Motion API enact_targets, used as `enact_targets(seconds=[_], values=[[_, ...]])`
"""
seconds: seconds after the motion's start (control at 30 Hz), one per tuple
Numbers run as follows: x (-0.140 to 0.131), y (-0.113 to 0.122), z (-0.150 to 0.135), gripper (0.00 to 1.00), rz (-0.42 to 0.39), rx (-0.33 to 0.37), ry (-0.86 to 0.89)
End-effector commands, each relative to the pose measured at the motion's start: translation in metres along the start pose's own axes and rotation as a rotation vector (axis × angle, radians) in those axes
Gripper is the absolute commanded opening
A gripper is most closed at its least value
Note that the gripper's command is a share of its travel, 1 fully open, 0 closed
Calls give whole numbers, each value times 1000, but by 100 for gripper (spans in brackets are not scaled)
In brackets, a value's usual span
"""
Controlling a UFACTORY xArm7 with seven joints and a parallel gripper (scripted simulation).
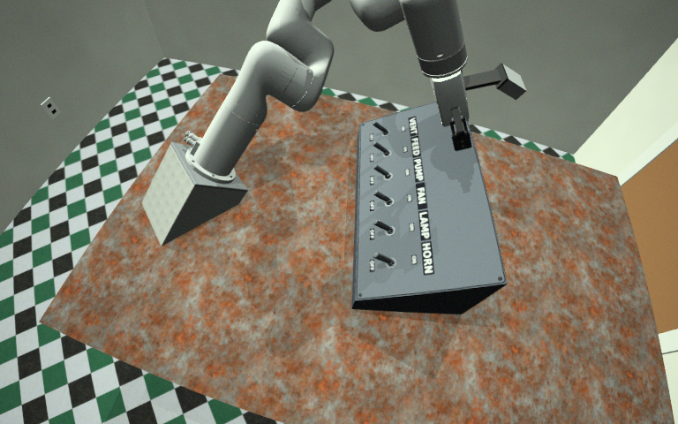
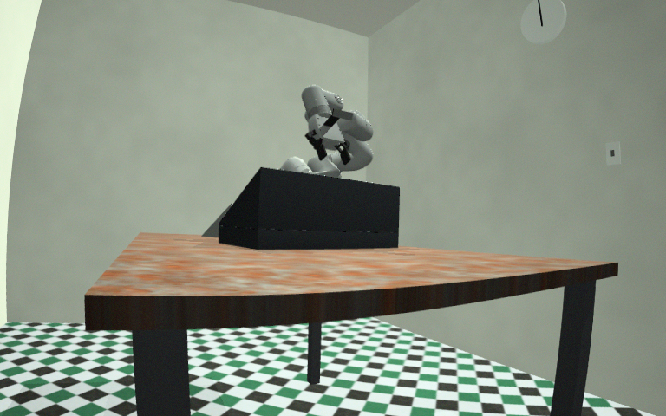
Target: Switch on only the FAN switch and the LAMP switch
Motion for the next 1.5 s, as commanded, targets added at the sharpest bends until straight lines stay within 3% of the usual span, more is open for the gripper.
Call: enact_targets(seconds=[0.0, 0.93, 1.47], values=[[1, 1, 0, 100, 3, -2, 1], [1, 1, 2, 100, 3, -2, 1], [-4, 1, 40, 100, 3, -2, 1]])
Point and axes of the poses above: the point where the finger pads meet when closed, its own y axis back along the fingers, its own z axis across the jaws, x = y × z, the point moved 1 cm from there along y, back along the fingers, and after that the axes turned 7 degrees about y, right-handed, at the moved point
